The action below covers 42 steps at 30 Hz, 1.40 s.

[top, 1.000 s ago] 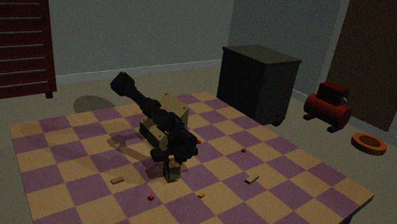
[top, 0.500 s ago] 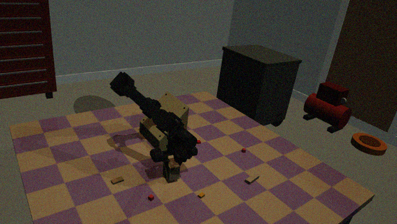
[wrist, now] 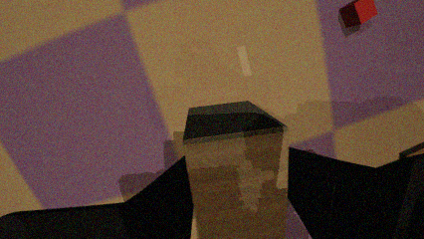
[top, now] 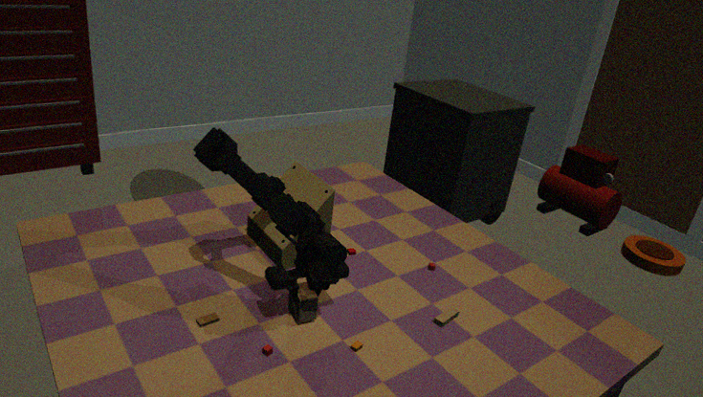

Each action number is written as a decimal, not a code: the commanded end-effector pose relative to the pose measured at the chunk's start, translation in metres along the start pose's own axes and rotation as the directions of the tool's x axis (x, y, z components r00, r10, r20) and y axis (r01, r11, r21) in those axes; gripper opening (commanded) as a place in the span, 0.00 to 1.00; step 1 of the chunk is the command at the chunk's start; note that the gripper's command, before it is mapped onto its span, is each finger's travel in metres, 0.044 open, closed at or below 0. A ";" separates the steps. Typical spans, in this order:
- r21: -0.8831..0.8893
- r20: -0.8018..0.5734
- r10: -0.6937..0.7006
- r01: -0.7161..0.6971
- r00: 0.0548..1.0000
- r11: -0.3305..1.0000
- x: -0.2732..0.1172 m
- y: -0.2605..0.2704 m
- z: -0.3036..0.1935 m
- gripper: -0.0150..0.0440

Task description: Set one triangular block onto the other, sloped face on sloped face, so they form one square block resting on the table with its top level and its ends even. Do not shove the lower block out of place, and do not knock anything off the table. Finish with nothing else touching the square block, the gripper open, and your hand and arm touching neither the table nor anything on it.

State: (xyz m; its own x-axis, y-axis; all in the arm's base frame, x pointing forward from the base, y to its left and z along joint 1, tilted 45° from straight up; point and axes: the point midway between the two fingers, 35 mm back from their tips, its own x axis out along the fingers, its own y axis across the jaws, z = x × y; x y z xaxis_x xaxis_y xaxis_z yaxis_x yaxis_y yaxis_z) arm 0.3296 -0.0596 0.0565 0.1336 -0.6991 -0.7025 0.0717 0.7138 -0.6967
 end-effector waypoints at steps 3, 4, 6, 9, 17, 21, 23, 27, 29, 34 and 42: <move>-0.005 0.002 -0.005 0.005 1.000 1.000 0.003 0.000 -0.001 0.25; -0.005 0.002 -0.005 0.005 1.000 1.000 0.004 0.000 -0.001 0.25; -0.005 0.002 -0.005 0.005 1.000 1.000 0.005 0.000 -0.002 0.25; -0.005 0.002 -0.006 0.006 1.000 1.000 0.007 0.000 -0.003 0.25; -0.006 0.002 -0.007 0.007 1.000 1.000 0.012 0.000 -0.005 0.25; -0.006 0.002 -0.007 0.007 1.000 1.000 0.012 0.000 -0.005 0.25; -0.006 0.002 -0.007 0.007 1.000 1.000 0.012 0.000 -0.005 0.25; -0.008 0.003 -0.008 0.008 1.000 1.000 0.012 0.000 -0.005 0.25; -0.008 0.003 -0.008 0.008 1.000 1.000 0.012 0.000 -0.005 0.25; -0.008 0.003 -0.009 0.009 1.000 1.000 0.012 0.000 -0.005 0.25; -0.009 0.002 -0.010 0.010 1.000 1.000 0.014 0.000 -0.006 0.25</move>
State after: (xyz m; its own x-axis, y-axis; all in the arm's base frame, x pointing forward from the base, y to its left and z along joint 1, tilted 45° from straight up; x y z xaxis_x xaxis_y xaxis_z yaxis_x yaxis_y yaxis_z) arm 0.3255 -0.0688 0.0462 0.1335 -0.7020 -0.6995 0.0680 0.7107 -0.7002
